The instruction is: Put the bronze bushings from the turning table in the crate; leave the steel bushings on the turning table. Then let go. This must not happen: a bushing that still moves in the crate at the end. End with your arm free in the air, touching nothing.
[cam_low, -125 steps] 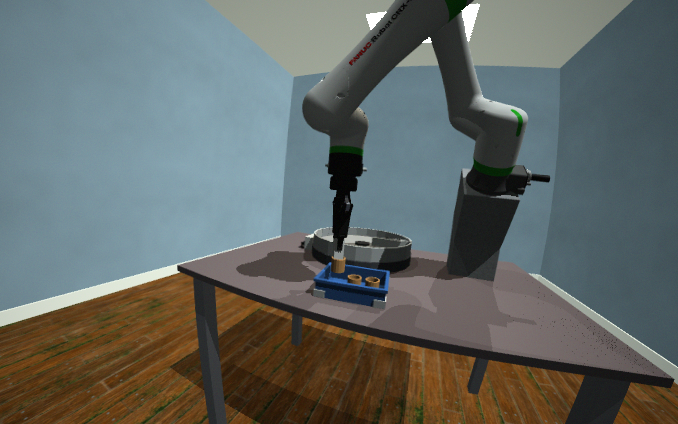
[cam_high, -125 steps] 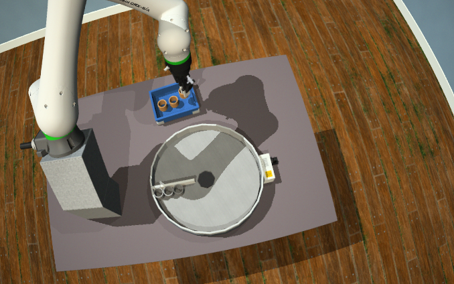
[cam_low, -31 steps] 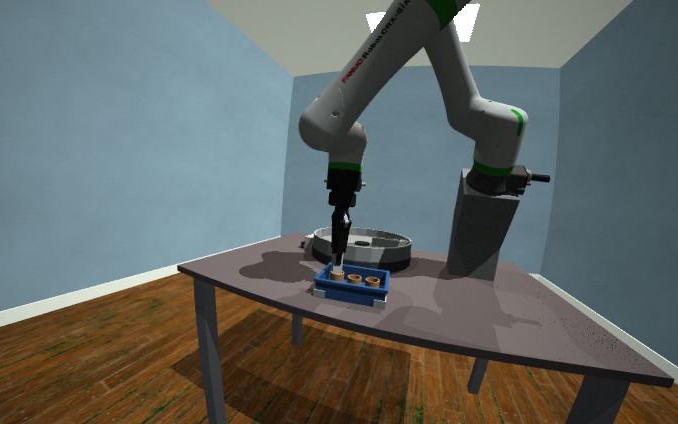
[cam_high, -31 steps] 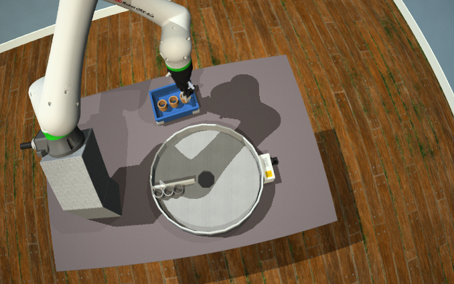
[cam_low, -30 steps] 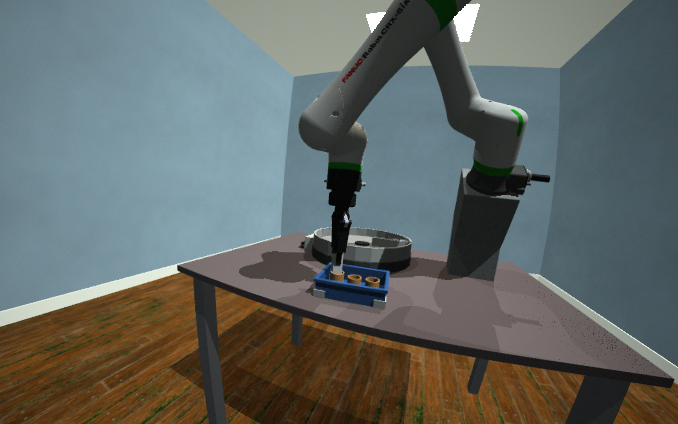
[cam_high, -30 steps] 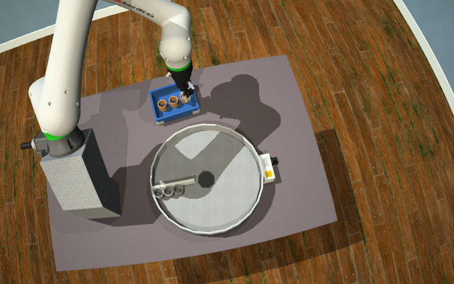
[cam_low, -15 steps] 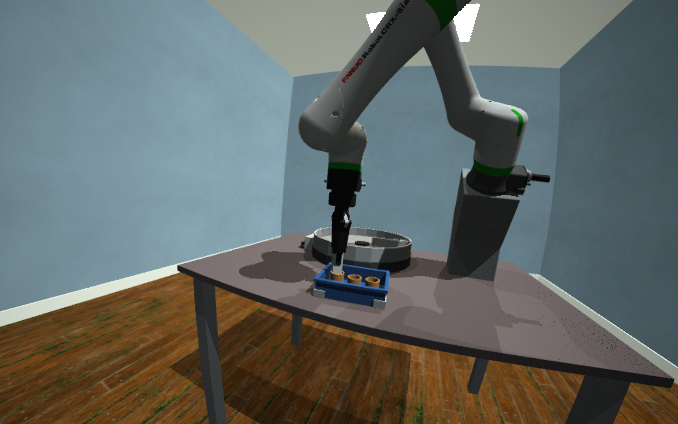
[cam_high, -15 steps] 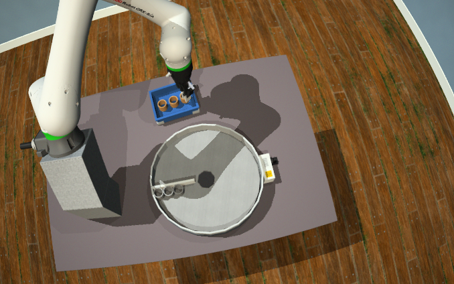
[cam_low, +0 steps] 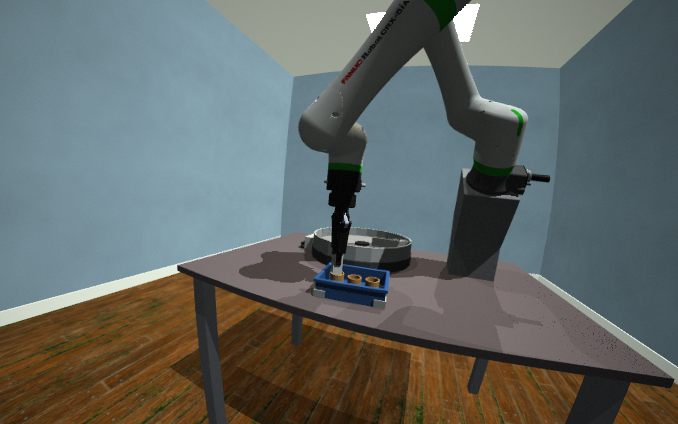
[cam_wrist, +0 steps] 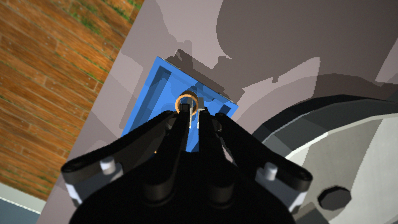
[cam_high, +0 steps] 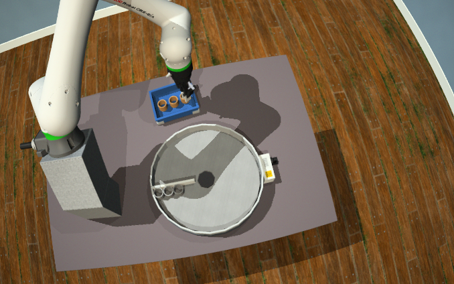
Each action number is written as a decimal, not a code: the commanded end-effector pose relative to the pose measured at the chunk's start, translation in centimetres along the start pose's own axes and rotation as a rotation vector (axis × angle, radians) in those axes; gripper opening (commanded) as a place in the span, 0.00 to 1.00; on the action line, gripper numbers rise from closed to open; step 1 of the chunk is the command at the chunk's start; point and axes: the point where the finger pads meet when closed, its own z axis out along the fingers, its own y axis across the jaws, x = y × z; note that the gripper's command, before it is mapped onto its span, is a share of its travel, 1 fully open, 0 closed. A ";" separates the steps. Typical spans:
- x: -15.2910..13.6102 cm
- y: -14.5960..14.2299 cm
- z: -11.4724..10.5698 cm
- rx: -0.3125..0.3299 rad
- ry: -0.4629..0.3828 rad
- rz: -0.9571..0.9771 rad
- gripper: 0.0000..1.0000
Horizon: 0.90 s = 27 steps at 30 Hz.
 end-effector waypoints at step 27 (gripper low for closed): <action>0.0 0.0 0.4 0.000 0.000 0.000 0.00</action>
